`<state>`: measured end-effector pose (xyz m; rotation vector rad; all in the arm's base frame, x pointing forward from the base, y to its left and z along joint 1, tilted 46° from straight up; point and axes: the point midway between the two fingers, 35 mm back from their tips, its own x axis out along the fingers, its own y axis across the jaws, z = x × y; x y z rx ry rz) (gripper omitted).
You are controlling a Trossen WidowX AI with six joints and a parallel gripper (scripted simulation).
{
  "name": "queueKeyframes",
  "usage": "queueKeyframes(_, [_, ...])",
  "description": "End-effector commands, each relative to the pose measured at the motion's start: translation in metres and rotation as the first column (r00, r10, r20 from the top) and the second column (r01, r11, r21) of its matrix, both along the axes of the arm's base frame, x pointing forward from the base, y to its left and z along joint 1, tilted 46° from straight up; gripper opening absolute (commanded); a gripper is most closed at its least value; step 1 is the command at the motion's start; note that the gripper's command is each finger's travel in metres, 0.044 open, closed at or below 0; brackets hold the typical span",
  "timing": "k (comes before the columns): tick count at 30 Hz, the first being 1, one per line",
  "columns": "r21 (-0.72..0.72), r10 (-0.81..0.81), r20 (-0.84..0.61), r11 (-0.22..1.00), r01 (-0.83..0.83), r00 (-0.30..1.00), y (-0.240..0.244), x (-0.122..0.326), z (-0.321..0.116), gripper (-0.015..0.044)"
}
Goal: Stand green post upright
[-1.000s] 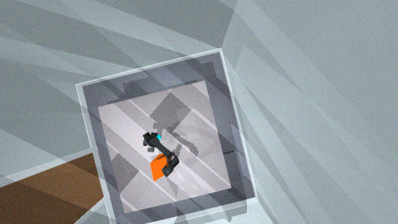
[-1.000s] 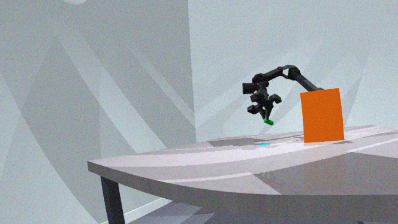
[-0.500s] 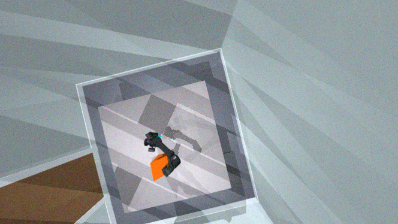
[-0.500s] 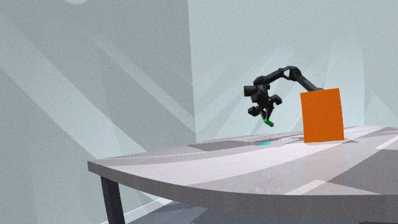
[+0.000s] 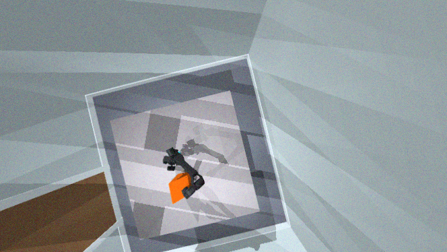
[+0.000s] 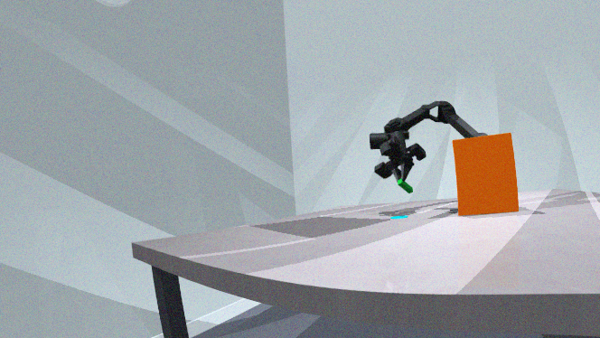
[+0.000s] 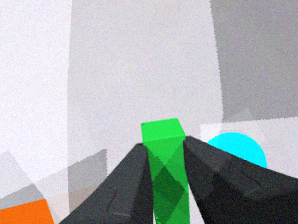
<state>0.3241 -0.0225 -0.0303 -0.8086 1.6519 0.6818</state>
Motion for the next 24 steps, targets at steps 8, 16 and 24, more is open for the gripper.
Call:
queueKeyframes(8, [0.080,0.006,0.036,0.997,-0.009,0.999,0.0002,-0.0019,0.0007,0.0023])
queueKeyframes(16, [0.133,0.007,0.065,0.991,-0.016,0.998,-0.0002,-0.0018,0.0006,0.0023])
queueKeyframes(24, [0.183,0.009,0.096,0.983,-0.026,0.995,-0.0005,-0.0015,0.0009,0.0023])
